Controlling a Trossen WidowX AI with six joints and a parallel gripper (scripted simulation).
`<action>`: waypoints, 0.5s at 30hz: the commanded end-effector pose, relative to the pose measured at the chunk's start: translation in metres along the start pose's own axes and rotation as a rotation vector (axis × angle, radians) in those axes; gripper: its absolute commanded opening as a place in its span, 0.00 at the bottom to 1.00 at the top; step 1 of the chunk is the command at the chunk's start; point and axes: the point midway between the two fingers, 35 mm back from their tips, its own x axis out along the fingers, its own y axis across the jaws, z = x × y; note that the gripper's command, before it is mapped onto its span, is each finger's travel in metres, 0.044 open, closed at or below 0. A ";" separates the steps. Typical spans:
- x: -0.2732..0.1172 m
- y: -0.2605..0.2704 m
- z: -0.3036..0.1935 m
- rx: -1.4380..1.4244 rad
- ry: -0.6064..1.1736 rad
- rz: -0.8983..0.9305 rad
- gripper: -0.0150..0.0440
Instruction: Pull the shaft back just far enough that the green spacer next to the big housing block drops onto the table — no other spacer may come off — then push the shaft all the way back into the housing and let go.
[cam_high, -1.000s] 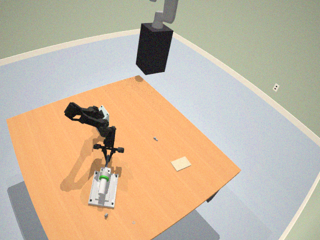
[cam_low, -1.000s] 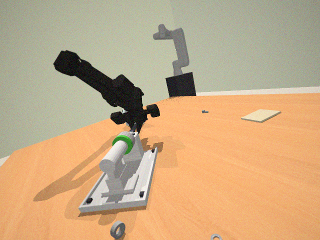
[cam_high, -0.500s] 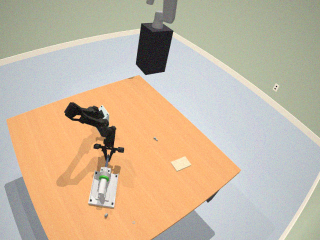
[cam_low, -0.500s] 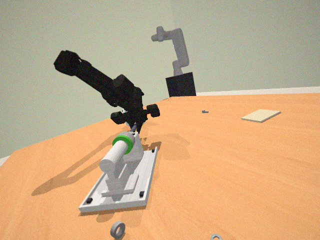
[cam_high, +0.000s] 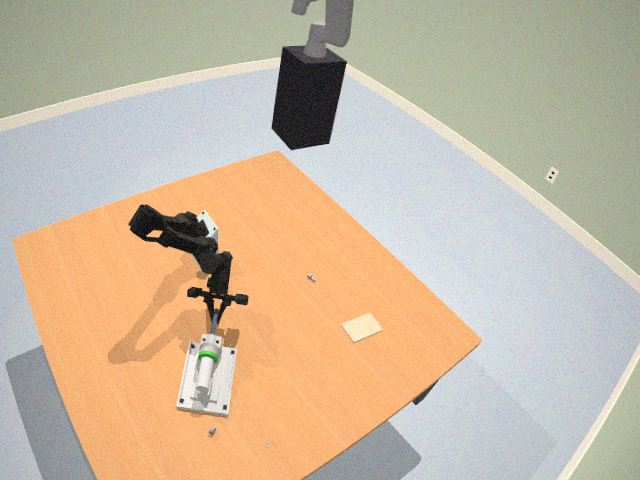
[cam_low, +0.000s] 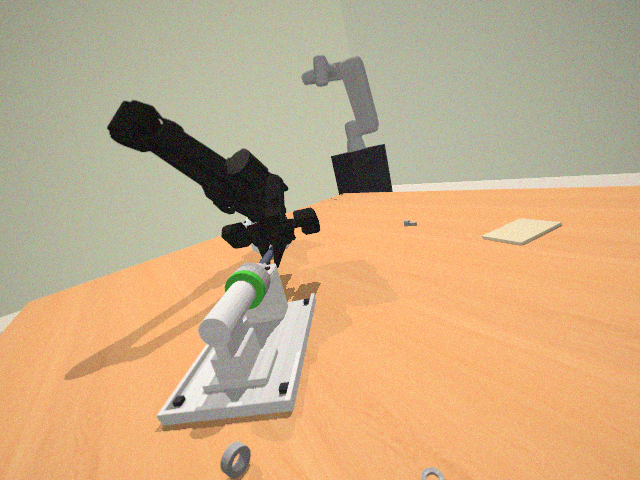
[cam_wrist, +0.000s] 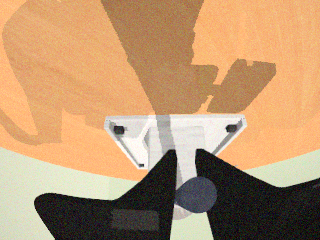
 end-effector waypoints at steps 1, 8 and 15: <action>-0.001 0.000 0.001 0.002 0.000 -0.001 0.25; -0.002 0.000 0.002 0.002 -0.001 -0.001 0.25; -0.002 0.000 0.002 0.002 -0.001 -0.001 0.25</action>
